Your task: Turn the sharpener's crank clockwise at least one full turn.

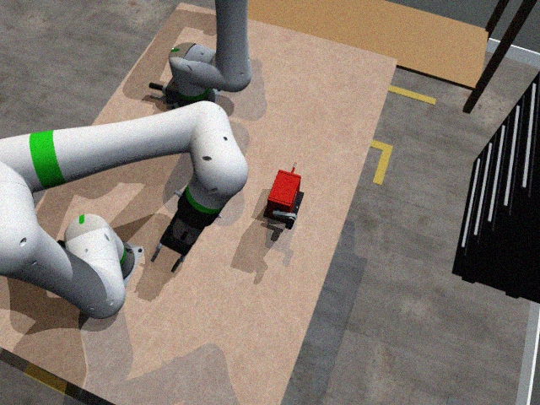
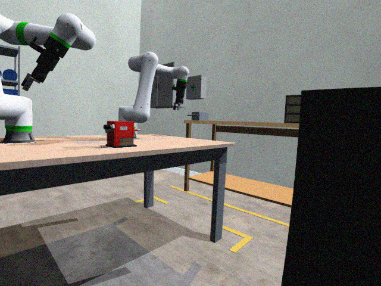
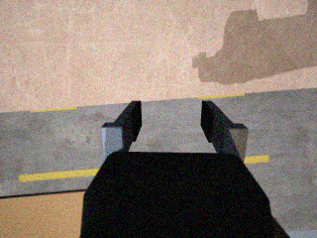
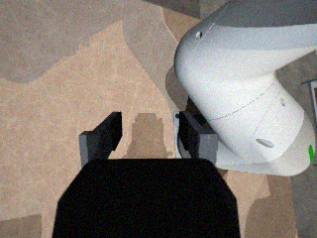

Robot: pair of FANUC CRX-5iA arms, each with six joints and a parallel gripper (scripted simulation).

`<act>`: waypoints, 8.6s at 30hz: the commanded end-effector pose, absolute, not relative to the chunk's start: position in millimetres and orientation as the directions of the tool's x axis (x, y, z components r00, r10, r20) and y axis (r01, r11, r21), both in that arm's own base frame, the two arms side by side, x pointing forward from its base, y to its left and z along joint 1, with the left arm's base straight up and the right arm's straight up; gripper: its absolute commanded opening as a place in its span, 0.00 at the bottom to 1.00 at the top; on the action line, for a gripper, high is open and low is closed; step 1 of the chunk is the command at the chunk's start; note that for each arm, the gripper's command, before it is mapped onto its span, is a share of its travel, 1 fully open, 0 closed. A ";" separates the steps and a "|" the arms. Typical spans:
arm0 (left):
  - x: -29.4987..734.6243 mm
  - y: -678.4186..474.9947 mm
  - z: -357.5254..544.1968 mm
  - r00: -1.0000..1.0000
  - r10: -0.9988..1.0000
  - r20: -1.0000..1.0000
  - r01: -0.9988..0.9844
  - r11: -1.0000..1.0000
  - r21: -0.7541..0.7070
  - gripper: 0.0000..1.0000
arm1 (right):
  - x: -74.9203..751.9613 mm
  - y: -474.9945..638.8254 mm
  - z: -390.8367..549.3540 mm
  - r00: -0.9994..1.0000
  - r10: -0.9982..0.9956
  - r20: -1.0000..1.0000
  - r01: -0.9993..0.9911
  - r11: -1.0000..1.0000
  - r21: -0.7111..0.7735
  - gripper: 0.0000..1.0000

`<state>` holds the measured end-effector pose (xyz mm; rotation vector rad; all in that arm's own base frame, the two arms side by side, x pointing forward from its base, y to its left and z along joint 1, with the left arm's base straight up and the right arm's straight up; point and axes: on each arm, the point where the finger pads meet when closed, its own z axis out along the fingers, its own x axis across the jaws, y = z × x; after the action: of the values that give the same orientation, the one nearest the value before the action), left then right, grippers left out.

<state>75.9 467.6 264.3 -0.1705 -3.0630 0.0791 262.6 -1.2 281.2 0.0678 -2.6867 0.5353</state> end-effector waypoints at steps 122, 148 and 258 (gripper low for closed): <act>20.0 474.6 289.7 -0.999 0.042 0.000 0.042 0.999 0.000 1.00 | 500.8 266.4 189.8 -1.000 -0.024 -0.001 -0.024 1.000 0.001 0.00; 20.0 474.6 289.7 -0.999 0.042 0.000 0.042 0.999 0.000 1.00 | 500.7 266.4 189.8 -1.000 -0.023 -0.001 -0.023 1.000 0.001 0.00; 20.0 474.6 289.7 -0.999 0.042 0.000 0.042 0.999 0.000 1.00 | 501.8 265.0 188.4 0.999 0.033 0.001 0.033 -0.999 -0.001 0.97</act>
<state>19.8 474.3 288.8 -0.0659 -3.1406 0.0029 501.4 264.9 187.3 3.1414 0.0518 -0.0012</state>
